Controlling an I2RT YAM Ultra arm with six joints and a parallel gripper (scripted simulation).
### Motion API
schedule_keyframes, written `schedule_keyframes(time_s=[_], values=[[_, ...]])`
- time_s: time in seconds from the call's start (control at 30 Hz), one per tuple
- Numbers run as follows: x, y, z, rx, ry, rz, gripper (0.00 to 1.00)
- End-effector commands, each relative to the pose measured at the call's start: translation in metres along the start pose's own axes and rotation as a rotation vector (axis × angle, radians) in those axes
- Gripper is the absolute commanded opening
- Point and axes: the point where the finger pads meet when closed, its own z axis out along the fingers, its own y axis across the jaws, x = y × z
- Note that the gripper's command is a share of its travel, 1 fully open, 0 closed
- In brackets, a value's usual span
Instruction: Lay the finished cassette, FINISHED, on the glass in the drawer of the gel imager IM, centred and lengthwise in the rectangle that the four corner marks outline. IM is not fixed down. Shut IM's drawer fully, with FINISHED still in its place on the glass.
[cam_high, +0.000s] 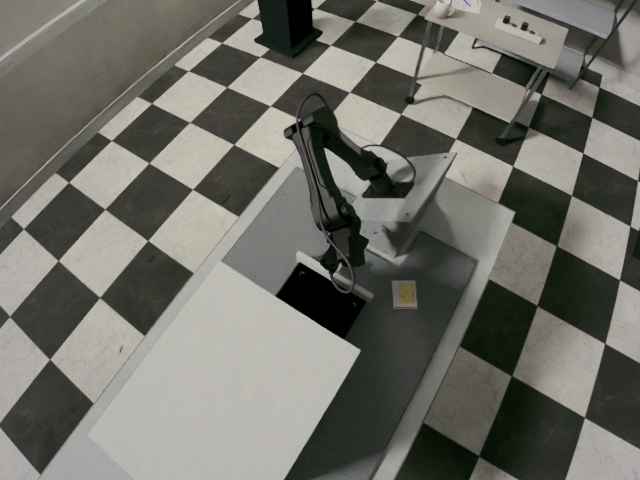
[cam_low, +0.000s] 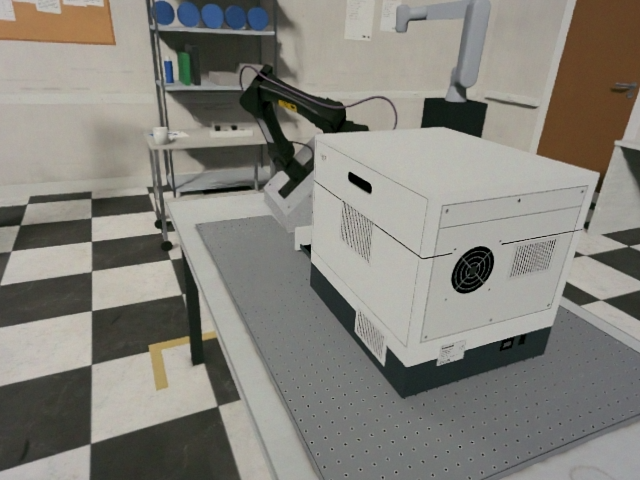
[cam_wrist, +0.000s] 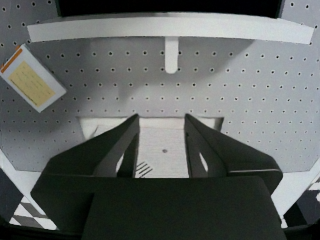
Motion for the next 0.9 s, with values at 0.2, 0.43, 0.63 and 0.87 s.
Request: schedule_keyframes(time_s=[0.2, 0.43, 0.63, 0.87], values=[[-0.008, 0.0, -0.012, 0.004, -0.039, 0.01, 0.35], [-0.008, 0.0, -0.012, 0.004, -0.039, 0.01, 0.35], [0.001, 0.0, 0.019, 0.019, -0.002, -0.011, 0.35], [0.002, 0.0, 0.054, 0.018, -0.001, -0.012, 0.35]])
